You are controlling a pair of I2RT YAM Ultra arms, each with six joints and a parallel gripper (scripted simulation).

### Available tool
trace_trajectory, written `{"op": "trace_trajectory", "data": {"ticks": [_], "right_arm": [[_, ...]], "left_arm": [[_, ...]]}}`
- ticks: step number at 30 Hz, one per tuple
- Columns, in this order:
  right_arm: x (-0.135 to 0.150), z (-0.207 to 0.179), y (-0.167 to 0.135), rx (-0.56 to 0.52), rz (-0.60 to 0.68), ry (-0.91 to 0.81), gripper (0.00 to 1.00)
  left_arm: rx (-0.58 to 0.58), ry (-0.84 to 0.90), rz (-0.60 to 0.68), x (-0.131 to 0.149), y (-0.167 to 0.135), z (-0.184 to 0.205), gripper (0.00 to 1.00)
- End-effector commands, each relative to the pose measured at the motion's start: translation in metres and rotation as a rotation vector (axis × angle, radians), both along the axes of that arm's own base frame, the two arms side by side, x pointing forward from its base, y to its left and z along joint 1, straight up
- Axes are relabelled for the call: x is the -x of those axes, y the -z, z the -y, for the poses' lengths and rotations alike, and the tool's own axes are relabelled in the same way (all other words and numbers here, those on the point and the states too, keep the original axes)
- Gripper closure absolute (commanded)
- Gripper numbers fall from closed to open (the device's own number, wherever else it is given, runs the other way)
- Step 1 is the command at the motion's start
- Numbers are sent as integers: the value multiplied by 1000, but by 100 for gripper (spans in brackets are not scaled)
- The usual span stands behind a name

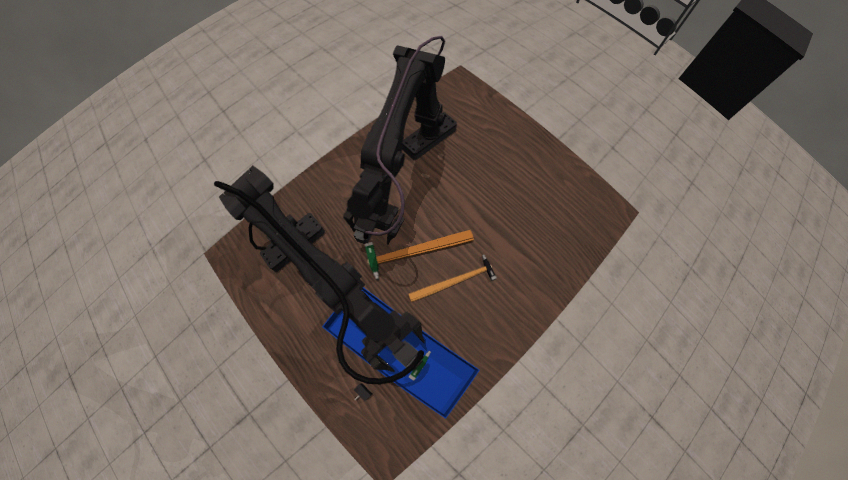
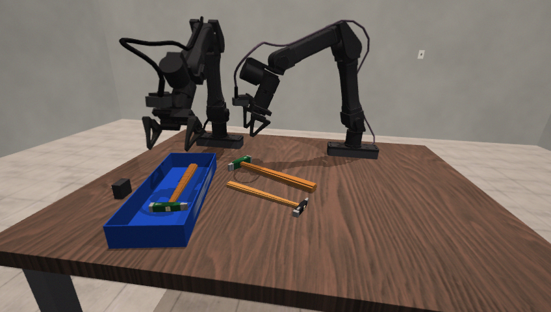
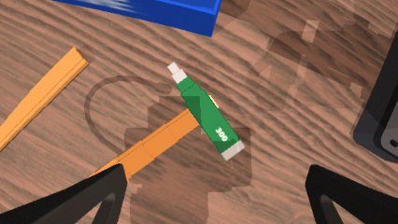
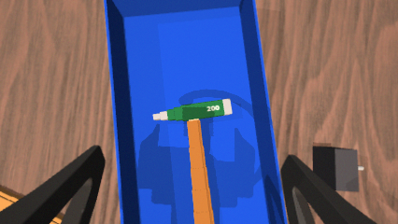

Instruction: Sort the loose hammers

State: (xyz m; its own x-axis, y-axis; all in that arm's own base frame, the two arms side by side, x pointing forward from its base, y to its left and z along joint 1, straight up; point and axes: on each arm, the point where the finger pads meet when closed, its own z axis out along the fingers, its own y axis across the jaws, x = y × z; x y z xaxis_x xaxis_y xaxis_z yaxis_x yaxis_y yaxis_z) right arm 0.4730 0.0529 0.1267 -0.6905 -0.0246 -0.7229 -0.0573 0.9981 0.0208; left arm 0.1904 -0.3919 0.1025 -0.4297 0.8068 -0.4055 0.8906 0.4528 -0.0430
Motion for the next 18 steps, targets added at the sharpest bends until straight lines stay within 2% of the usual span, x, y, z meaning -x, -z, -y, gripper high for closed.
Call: {"op": "trace_trajectory", "data": {"ticks": [1,6,8,15,18], "right_arm": [[9,14,-66,9,189,19,0],[37,24,-137,0,382,17,0],[37,24,-137,0,382,17,0],[74,41,-241,-2,664,35,0],[86,47,-275,-1,751,44,0]], "left_arm": [[16,-81,10,-27,-9,-23,0],[-3,-274,3,-89,-7,-86,0],[-3,-274,3,-89,-7,-86,0],[-5,-553,0,-176,-7,-164,0],[-4,-621,0,-197,-7,-184,0]]}}
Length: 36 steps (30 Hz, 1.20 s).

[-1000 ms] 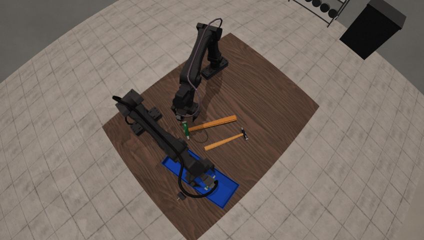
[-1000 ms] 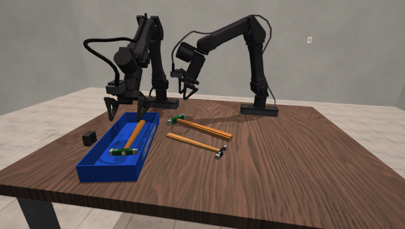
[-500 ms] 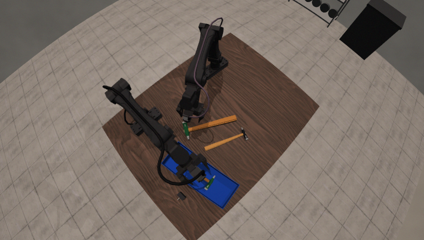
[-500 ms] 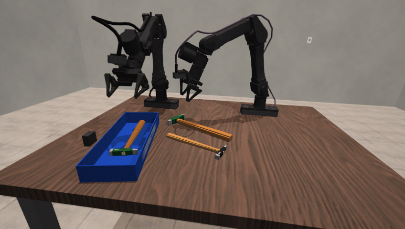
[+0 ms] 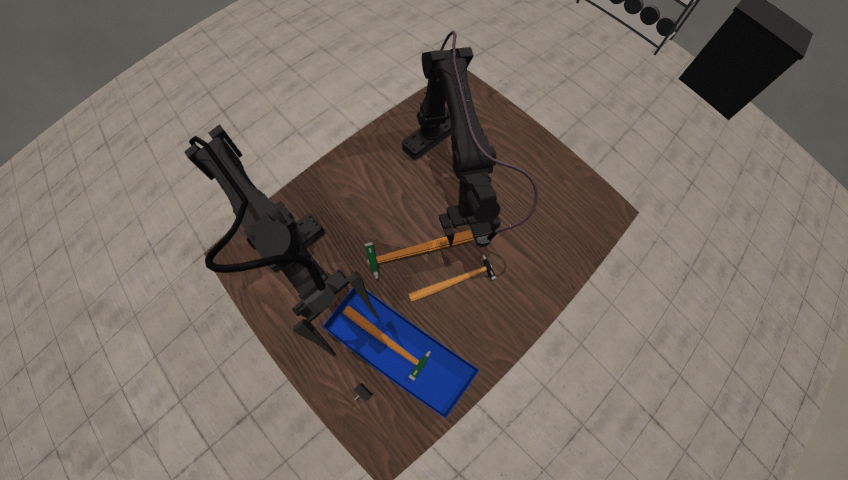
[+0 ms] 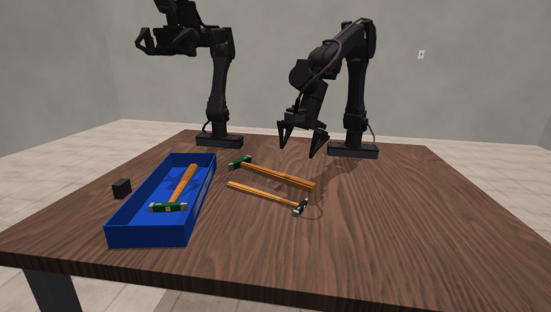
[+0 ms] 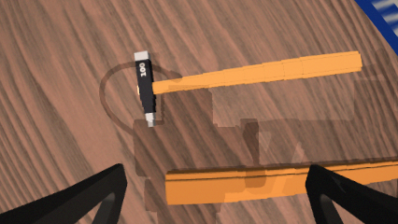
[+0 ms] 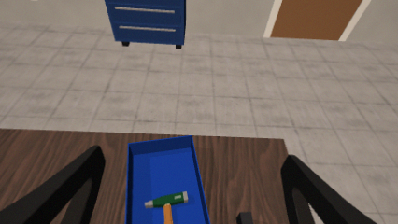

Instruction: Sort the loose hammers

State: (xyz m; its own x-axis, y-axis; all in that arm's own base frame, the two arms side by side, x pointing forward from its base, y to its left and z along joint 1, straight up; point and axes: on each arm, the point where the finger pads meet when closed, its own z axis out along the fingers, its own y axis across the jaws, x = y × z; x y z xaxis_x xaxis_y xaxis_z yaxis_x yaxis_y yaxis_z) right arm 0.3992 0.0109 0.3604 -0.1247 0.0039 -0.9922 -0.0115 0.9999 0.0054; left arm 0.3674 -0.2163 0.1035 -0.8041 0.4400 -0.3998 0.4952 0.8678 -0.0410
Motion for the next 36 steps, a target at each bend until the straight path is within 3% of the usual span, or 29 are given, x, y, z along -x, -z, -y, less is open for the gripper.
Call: {"op": "trace_trajectory", "data": {"ticks": [1,4,10,36], "right_arm": [[16,7,-51,11,139,-1,0],[21,10,-62,12,167,7,0],[19,12,-53,12,133,16,0],[18,10,-51,5,135,12,0]], "left_arm": [[4,-68,2,-27,-6,-16,0],[6,-109,3,-40,-6,-28,0],[6,-127,8,-49,-6,-35,0],[10,-119,19,-48,-8,-33,0]]}}
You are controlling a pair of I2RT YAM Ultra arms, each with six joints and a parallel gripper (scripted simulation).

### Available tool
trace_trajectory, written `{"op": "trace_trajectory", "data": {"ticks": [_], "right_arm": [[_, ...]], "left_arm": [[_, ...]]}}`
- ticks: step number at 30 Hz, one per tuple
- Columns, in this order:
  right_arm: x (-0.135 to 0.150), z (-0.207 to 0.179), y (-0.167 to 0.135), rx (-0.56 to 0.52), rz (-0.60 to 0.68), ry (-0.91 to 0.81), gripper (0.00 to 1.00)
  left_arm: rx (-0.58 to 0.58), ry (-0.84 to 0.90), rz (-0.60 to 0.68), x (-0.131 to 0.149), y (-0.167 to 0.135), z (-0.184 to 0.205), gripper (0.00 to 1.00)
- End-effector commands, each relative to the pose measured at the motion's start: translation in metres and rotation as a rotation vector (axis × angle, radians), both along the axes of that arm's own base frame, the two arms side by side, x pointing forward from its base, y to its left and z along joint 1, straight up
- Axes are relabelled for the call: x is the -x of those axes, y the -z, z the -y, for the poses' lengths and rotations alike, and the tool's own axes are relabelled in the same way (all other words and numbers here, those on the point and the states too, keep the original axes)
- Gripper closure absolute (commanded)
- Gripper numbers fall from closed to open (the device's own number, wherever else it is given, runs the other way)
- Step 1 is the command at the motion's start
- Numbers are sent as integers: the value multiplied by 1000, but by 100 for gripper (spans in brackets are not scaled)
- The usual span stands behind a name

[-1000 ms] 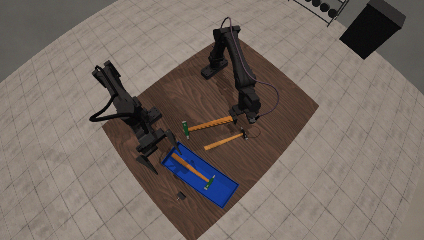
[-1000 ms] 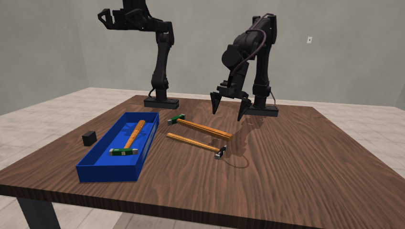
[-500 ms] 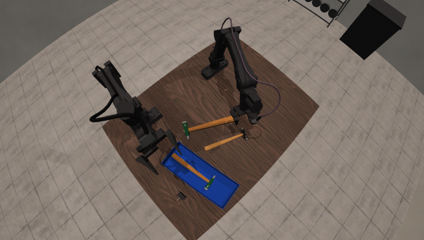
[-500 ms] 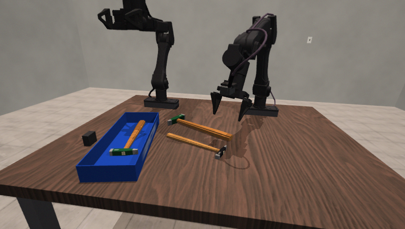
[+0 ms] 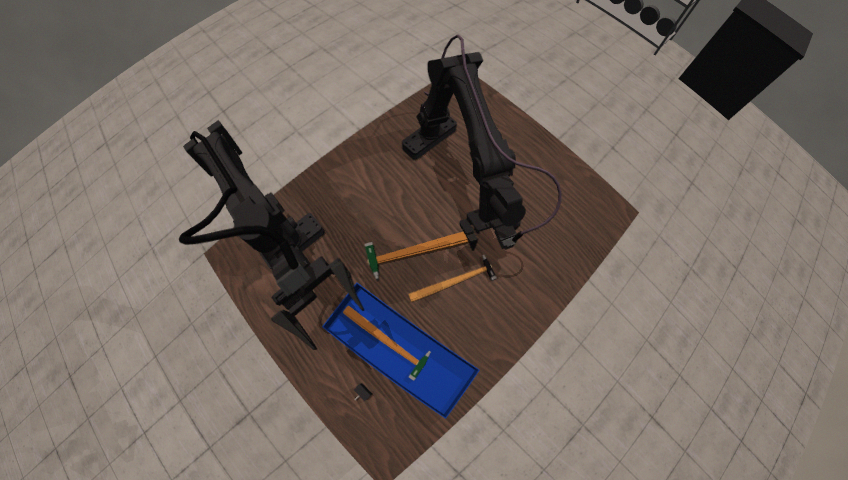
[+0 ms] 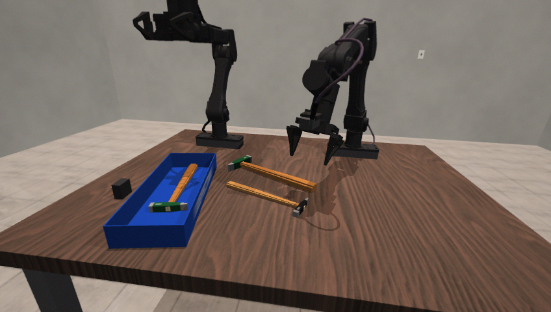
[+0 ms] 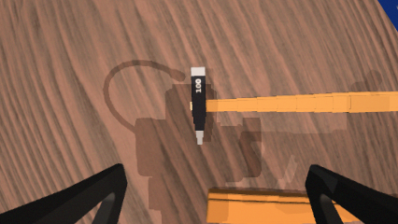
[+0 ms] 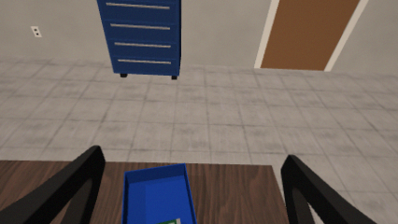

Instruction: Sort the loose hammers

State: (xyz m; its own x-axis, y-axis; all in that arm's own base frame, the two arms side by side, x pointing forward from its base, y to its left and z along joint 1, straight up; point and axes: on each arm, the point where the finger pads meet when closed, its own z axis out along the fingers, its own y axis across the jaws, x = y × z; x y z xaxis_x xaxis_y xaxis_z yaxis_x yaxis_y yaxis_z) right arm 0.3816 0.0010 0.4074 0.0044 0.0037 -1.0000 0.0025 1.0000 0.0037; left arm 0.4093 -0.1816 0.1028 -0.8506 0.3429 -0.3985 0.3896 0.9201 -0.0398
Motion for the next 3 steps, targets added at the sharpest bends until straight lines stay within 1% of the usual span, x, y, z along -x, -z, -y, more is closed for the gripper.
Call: {"op": "trace_trajectory", "data": {"ticks": [1,3], "right_arm": [[1,0,-4,4,6,-2,0],[1,0,-4,4,6,-2,0]], "left_arm": [[11,-1,20,-6,-9,2,0],[11,-1,20,-6,-9,2,0]]}}
